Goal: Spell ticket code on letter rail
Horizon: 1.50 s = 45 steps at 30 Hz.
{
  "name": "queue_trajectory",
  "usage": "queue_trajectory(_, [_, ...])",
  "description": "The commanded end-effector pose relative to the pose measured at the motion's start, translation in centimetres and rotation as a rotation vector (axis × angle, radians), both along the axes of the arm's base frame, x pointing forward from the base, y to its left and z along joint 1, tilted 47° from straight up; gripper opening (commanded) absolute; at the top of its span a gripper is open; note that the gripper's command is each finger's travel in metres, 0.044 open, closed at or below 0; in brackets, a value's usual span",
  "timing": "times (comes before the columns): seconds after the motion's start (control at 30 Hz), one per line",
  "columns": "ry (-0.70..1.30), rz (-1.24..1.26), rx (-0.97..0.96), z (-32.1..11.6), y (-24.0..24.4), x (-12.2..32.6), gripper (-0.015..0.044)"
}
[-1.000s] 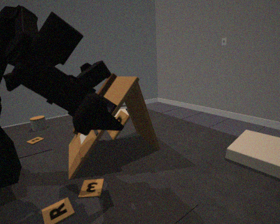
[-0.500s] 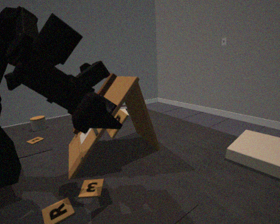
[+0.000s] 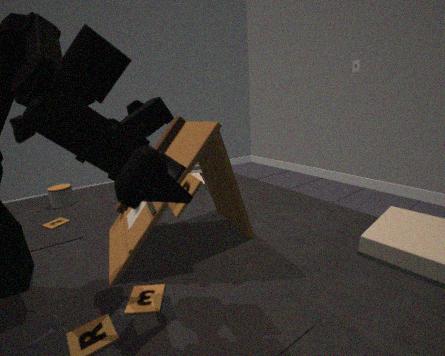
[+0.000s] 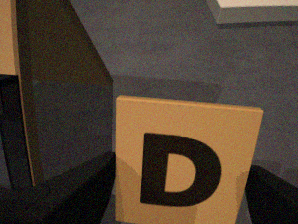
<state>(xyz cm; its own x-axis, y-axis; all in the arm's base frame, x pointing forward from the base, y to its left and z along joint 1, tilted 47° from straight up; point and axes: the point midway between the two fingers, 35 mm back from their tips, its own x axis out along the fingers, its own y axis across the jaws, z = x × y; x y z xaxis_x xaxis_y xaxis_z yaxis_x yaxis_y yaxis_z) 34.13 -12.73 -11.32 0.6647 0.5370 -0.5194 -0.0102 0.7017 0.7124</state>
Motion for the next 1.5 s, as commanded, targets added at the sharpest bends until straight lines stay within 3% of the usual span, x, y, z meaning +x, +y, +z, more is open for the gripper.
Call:
queue_trajectory(0.0, [0.002,-0.003,-0.004,0.2,0.1,0.0,0.0000])
queue_trajectory(1.47, [0.002,-0.003,-0.002,1.7,1.7,0.0,0.0000])
